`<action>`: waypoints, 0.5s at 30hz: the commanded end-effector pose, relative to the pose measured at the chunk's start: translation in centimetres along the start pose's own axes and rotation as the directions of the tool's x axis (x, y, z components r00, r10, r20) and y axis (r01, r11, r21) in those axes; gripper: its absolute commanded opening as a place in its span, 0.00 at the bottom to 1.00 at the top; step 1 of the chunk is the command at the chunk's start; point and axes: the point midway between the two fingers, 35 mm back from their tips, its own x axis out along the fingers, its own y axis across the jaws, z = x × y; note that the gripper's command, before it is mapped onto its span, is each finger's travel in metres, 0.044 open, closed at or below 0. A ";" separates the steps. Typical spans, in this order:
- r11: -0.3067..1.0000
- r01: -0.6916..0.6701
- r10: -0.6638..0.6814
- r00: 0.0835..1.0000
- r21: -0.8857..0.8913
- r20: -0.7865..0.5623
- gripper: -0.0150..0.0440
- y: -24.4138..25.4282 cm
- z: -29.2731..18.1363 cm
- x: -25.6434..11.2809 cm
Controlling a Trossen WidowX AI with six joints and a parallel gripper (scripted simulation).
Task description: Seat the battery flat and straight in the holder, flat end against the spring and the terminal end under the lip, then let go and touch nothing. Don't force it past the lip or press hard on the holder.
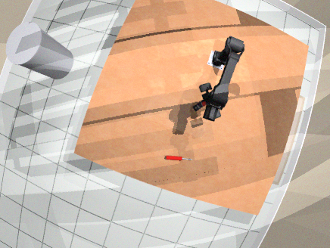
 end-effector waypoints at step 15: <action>0.955 0.000 0.013 0.999 -0.297 0.041 0.38 0.4 -1.9 0.6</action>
